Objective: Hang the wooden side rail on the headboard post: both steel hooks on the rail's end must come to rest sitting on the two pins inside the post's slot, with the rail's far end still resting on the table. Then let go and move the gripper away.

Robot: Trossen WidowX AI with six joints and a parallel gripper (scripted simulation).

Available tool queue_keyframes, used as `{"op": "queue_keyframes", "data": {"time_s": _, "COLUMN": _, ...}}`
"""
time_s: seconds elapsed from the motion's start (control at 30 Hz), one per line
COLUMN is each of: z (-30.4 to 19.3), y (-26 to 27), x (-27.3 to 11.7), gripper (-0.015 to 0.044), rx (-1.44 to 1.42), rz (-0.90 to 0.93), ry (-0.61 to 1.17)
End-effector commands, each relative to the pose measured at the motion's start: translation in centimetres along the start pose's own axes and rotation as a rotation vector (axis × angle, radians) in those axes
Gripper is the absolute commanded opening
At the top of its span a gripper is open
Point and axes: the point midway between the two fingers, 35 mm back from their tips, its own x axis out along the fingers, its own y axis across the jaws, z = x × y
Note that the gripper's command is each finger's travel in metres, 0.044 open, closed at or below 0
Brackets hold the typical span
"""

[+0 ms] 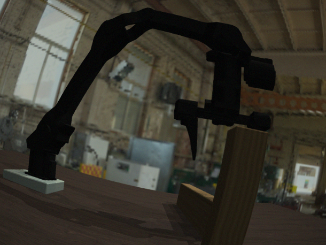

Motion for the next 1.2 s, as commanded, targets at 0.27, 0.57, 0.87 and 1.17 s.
{"op": "queue_keyframes", "data": {"time_s": 0.27, "z": 0.3, "y": -0.1, "x": 0.5, "gripper": 0.044, "rx": -0.119, "rz": 0.031, "ry": -0.049}}
{"op": "queue_keyframes", "data": {"time_s": 0.57, "z": 0.5, "y": 0.0, "x": 3.5, "gripper": 0.044, "rx": -0.119, "rz": 0.031, "ry": -0.049}}
{"op": "queue_keyframes", "data": {"time_s": 0.87, "z": 0.6, "y": 0.1, "x": 5.1, "gripper": 0.044, "rx": -0.119, "rz": 0.031, "ry": -0.049}}
{"op": "queue_keyframes", "data": {"time_s": 1.17, "z": 0.6, "y": 0.0, "x": 6.6, "gripper": 0.044, "rx": -0.119, "rz": 0.031, "ry": -0.049}}
